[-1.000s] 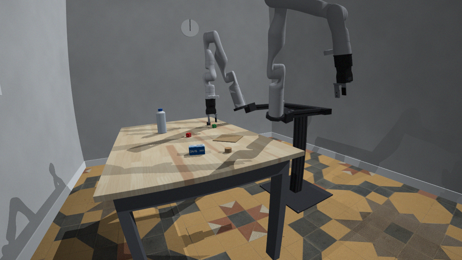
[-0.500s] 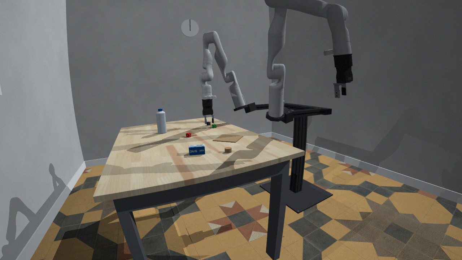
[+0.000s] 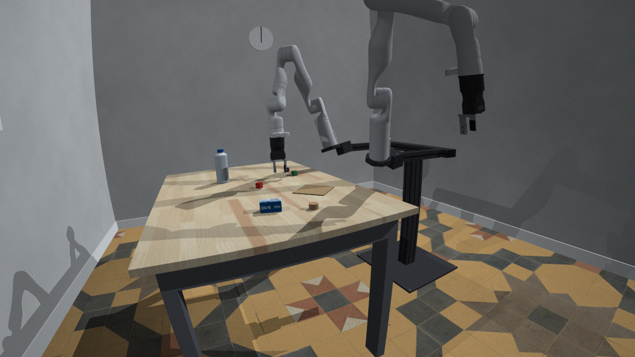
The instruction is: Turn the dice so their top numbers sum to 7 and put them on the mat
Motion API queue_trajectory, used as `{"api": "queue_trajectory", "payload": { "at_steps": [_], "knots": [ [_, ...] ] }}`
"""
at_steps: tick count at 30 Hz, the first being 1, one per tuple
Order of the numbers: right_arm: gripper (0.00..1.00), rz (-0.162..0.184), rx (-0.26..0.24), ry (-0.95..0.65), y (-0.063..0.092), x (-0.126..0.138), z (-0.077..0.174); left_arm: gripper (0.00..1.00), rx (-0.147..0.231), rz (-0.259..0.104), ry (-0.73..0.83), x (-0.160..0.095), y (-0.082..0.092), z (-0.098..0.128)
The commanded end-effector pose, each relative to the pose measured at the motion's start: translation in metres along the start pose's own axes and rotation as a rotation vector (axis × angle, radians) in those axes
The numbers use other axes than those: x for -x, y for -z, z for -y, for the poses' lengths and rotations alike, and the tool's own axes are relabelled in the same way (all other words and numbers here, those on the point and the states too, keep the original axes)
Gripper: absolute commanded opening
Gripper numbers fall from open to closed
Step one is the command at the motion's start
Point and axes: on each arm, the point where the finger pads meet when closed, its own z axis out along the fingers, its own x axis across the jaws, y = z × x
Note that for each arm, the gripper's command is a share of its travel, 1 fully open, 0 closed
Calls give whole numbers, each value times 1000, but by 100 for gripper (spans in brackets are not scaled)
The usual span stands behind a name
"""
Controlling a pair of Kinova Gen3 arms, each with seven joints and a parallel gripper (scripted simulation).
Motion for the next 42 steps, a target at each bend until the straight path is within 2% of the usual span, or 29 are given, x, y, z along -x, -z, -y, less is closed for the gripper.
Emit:
{"api": "queue_trajectory", "payload": {
  "at_steps": [1, 16, 18, 32, 42],
  "knots": [
    [100, 2, 0, 0, 0, -8, 6, 100, 2, 0, 0, 0, 1, 0],
    [100, 2, 0, 0, 0, -76, 53, 100, 2, 0, 0, 0, 1, 0],
    [100, 2, 0, 0, 0, -76, 53, 100, 2, 0, 0, 0, 1, 0],
    [100, 2, 0, 0, 0, -121, 84, 100, 2, 0, 0, 0, 1, 0],
    [100, 2, 0, 0, 0, -136, 93, 100, 2, 0, 0, 0, 1, 0]
  ]
}}
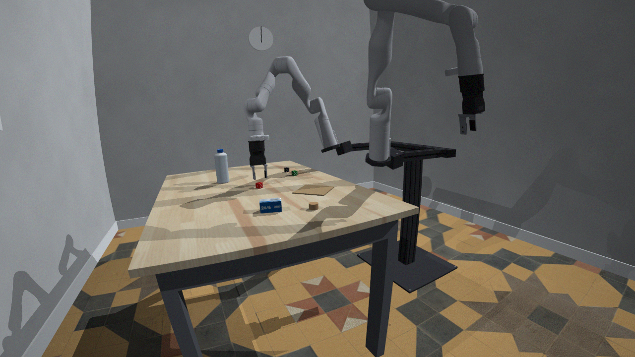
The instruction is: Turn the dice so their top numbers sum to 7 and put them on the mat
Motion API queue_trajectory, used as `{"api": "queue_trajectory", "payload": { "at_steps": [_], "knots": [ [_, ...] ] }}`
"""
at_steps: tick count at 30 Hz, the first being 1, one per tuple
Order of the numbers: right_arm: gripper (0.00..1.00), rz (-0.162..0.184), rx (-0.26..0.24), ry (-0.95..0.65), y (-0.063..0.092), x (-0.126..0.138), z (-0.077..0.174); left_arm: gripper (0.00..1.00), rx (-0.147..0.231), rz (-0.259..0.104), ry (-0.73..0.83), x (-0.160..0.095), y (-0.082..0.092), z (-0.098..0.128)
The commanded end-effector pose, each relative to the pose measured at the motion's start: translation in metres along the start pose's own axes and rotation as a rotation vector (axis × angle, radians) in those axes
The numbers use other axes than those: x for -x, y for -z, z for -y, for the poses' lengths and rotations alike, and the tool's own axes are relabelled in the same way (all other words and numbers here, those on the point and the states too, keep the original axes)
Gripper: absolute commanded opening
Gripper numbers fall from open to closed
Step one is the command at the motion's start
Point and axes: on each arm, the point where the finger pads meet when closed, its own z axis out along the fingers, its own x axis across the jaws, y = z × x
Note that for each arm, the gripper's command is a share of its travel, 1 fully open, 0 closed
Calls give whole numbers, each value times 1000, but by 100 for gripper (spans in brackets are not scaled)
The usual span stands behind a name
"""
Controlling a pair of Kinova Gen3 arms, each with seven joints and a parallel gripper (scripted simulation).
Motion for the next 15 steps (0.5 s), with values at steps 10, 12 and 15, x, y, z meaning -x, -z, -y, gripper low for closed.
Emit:
{"api": "queue_trajectory", "payload": {
  "at_steps": [10, 12, 15],
  "knots": [
    [100, -1, -1, 0, 1, -10, 7, 100, 2, 0, 0, 0, 1, 0],
    [100, -1, -1, 0, 1, -11, 8, 100, 2, 0, 0, 0, 1, 0],
    [100, -1, -1, 0, 1, -12, 8, 100, 2, 0, 0, 0, 1, 0]
  ]
}}
